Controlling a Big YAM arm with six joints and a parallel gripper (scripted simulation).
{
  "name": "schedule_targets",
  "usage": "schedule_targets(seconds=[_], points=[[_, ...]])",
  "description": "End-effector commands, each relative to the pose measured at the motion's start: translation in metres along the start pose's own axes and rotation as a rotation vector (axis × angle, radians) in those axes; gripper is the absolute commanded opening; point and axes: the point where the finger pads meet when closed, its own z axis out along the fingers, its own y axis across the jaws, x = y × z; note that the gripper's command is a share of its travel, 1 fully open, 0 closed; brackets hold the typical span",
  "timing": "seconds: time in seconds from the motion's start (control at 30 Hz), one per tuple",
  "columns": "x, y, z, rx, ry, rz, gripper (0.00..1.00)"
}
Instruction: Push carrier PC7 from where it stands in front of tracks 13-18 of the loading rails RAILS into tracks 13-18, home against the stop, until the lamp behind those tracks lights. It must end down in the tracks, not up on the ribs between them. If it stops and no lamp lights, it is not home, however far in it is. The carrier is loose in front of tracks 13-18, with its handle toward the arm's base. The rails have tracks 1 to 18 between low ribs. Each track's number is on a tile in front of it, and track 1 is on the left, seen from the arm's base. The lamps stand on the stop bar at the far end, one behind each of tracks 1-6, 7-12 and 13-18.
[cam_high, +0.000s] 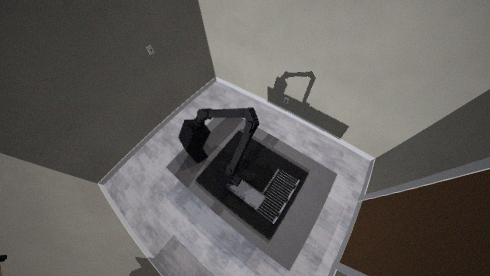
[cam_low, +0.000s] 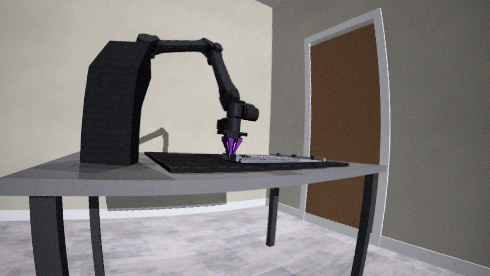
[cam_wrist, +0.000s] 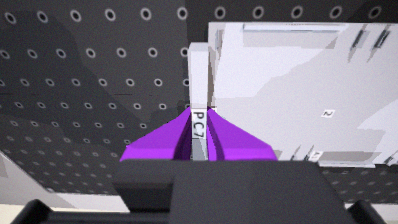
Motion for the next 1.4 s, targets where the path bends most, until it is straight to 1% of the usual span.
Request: schedule_targets(seconds=[0.0, 0.1, 0.13, 0.2, 0.27, 0.67, 0.7, 0.77, 0.83, 0.9, 1.23, 1.27, 1.33, 1.37], points=[[0.0, -0.045, -0.014, 0.068, 0.007, -0.008, 0.0], [0.0, -0.046, -0.014, 0.068, 0.007, -0.007, 0.0], [0.0, -0.05, -0.014, 0.079, 0.007, -0.017, 0.0], [0.0, -0.048, -0.014, 0.066, 0.007, -0.005, 0.0], [0.001, -0.051, -0.014, 0.071, 0.007, -0.009, 0.0], [0.002, -0.058, -0.012, 0.063, 0.007, -0.003, 0.0], [0.002, -0.061, -0.012, 0.071, 0.007, -0.011, 0.0], [0.002, -0.059, -0.011, 0.057, 0.007, 0.0, 0.0], [0.003, -0.061, -0.01, 0.062, 0.007, -0.003, 0.0], [0.004, -0.061, -0.01, 0.057, 0.007, 0.002, 0.0], [0.005, -0.069, -0.009, 0.056, 0.007, 0.002, 0.0], [0.005, -0.071, -0.009, 0.062, 0.007, -0.004, 0.0], [0.005, -0.07, -0.008, 0.051, 0.007, 0.006, 0.0], [0.005, -0.072, -0.008, 0.054, 0.007, 0.003, 0.0]])
